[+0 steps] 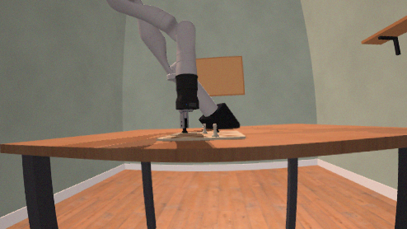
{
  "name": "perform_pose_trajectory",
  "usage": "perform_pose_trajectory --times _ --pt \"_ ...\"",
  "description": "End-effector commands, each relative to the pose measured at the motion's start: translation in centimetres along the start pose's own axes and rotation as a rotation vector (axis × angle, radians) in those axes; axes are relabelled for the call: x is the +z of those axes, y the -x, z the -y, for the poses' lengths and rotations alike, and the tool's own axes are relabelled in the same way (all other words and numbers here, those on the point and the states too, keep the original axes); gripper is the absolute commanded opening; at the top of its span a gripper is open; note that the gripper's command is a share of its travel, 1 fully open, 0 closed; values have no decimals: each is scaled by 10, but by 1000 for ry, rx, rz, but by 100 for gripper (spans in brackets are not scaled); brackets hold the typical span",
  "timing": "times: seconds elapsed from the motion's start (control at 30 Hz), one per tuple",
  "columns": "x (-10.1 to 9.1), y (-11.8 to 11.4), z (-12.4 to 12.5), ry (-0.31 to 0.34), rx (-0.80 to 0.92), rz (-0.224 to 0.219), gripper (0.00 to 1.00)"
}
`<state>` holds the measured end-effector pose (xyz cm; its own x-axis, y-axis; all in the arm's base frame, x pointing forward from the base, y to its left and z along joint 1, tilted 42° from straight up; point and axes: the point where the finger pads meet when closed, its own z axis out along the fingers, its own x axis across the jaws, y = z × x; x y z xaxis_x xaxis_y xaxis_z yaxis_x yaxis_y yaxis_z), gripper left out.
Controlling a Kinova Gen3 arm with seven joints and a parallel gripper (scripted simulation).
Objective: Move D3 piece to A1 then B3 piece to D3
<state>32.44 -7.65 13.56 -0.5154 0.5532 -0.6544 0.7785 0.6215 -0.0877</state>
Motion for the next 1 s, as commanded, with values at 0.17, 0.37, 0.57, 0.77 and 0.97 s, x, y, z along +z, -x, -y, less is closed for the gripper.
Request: perform_pose_trajectory --times 0.17,0.37,0.57,0.77,0.97 --pt "0 0 -2 8 -7 3 0" --pt "0 0 -2 8 -7 3 0" --pt "0 -1 -2 8 -8 3 0" --pt "0 -1 -5 9 -16 2 0" --pt "-1 -1 -5 9 -18 2 0"
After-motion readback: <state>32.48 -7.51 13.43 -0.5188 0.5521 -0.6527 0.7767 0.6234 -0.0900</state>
